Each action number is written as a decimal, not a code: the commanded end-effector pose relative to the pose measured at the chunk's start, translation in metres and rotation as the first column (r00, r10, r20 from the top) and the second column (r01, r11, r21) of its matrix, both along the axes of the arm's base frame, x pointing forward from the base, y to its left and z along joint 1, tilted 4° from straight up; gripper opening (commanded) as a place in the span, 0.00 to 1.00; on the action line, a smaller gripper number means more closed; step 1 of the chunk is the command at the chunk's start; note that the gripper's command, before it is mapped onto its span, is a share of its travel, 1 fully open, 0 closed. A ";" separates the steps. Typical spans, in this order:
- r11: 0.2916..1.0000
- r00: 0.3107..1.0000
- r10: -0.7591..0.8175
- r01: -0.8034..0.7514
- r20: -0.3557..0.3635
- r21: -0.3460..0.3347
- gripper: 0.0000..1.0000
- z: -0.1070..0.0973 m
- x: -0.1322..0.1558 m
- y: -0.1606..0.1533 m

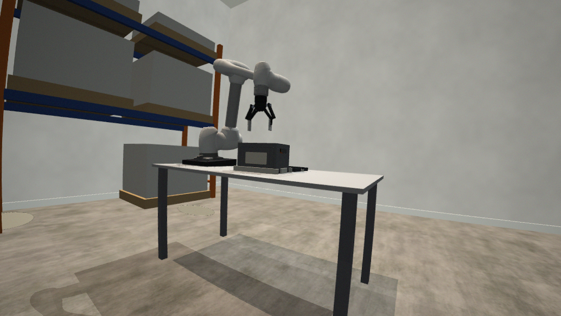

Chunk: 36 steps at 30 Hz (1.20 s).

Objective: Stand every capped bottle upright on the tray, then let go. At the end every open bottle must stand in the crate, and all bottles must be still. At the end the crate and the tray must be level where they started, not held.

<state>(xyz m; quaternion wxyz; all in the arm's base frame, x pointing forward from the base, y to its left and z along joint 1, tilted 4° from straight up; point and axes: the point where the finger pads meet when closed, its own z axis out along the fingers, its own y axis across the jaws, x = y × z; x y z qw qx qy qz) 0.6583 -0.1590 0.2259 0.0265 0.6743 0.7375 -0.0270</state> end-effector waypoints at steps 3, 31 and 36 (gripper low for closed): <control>1.000 1.000 0.000 0.000 0.000 0.000 1.00 -0.010 0.000 -0.001; 1.000 1.000 0.000 0.000 0.000 0.000 1.00 -0.026 0.000 -0.002; 1.000 1.000 0.000 0.000 0.000 0.000 1.00 -0.026 0.000 -0.002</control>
